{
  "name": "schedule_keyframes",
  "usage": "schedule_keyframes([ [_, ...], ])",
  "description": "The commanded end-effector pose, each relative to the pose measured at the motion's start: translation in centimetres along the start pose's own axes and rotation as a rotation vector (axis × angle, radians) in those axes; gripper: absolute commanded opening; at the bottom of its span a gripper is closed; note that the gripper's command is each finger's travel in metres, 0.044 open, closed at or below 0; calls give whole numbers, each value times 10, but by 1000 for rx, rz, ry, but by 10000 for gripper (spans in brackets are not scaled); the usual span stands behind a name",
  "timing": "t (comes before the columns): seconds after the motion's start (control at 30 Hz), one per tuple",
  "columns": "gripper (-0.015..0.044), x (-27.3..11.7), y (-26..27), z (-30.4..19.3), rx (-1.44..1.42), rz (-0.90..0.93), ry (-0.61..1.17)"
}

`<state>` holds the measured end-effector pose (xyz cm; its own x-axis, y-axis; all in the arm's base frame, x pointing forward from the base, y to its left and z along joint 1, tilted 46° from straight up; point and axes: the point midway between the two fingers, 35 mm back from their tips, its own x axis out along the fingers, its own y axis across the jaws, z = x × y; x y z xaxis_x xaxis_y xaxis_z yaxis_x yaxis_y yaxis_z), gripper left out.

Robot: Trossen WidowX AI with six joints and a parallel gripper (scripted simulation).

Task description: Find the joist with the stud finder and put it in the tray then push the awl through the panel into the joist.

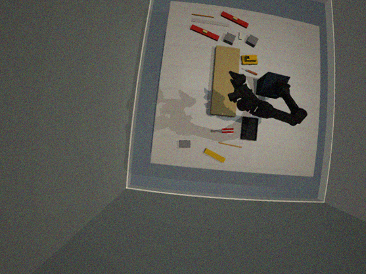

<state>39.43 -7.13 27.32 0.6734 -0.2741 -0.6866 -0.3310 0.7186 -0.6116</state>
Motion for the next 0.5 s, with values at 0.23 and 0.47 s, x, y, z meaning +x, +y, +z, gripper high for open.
schedule_keyframes([
  [0.23, 440, 118, 43, -102, -16, 308, 187],
  [0.47, 440, 159, 77, -158, 37, 475, 226],
])
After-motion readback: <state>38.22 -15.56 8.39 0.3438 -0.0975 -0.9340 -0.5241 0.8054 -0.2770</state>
